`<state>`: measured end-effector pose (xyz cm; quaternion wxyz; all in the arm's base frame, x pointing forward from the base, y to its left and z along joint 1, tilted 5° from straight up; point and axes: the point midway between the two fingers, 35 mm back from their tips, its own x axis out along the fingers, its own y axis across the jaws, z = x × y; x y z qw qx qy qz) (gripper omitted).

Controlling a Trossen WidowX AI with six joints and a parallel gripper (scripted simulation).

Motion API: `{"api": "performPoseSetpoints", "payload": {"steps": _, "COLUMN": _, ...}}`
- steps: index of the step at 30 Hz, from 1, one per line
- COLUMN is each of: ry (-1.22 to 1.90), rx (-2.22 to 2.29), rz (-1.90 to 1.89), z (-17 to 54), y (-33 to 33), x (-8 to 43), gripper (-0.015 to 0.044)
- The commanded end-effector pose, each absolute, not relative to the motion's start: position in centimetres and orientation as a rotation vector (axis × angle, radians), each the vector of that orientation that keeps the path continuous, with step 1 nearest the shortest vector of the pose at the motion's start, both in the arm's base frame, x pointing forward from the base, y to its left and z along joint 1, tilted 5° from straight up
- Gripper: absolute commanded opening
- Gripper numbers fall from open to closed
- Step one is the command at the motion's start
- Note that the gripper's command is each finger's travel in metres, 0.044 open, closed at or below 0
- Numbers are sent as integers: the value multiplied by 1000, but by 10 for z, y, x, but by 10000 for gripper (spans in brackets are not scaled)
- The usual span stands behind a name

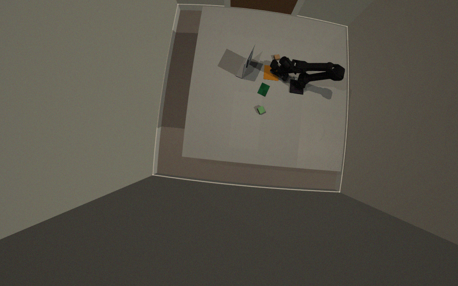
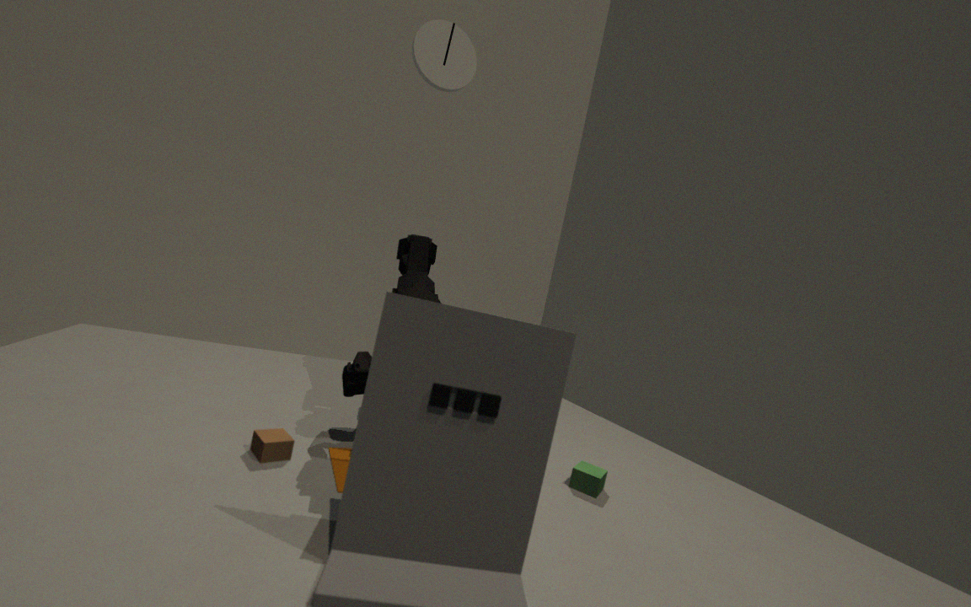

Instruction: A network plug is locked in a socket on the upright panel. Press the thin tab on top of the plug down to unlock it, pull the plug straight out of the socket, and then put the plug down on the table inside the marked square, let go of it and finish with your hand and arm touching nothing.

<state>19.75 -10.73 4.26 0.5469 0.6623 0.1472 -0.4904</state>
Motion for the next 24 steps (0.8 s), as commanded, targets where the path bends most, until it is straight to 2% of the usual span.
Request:
{"api": "performPoseSetpoints", "payload": {"steps": 1, "ry": 346, "rx": 1570, "rz": -1161, "z": 46, "y": -107, "x": 197, "gripper": 156}}
{"api": "performPoseSetpoints", "payload": {"steps": 24, "ry": 350, "rx": 1569, "rz": -1161, "z": 64, "y": -99, "x": 187, "gripper": 156}}
